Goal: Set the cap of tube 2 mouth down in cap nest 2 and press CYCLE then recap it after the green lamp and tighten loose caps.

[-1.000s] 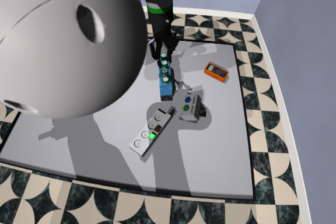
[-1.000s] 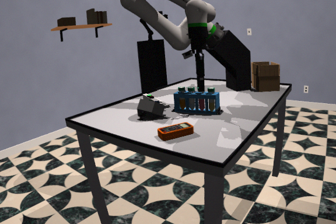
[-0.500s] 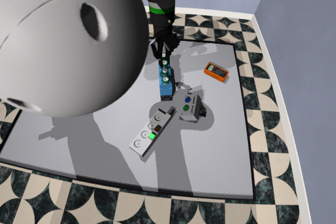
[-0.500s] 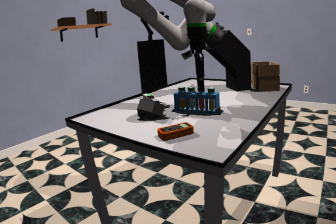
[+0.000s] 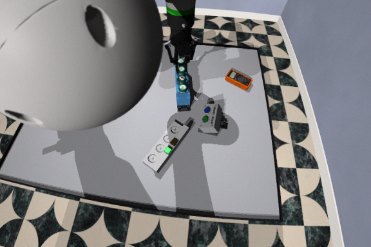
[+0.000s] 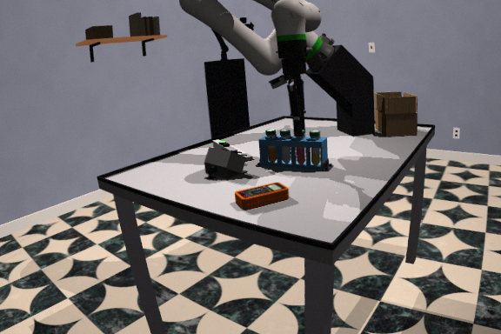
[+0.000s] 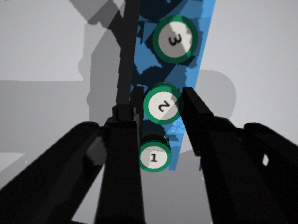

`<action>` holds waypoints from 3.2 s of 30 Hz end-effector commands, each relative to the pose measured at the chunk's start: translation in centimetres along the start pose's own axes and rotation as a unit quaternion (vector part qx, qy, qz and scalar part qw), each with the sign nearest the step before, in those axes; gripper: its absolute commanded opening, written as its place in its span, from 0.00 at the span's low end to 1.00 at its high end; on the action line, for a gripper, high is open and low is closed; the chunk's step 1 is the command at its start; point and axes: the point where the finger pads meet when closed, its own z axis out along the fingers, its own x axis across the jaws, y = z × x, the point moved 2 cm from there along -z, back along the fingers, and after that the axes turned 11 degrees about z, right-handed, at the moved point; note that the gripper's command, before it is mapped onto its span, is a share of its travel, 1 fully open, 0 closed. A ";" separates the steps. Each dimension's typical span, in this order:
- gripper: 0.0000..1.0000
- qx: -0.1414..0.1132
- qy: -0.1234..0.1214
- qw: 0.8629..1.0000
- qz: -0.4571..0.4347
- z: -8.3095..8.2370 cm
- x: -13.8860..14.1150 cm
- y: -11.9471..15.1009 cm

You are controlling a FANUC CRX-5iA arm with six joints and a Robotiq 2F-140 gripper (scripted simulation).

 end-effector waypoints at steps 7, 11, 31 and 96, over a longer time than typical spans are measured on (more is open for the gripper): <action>0.30 0.003 -0.011 0.968 0.250 0.0 0.0 0.0; 0.30 0.002 -0.012 0.946 0.325 -0.1 0.0 0.0; 0.41 0.002 -0.012 0.958 0.285 0.0 0.0 0.0; 0.30 0.002 -0.011 0.957 0.290 0.0 0.0 0.1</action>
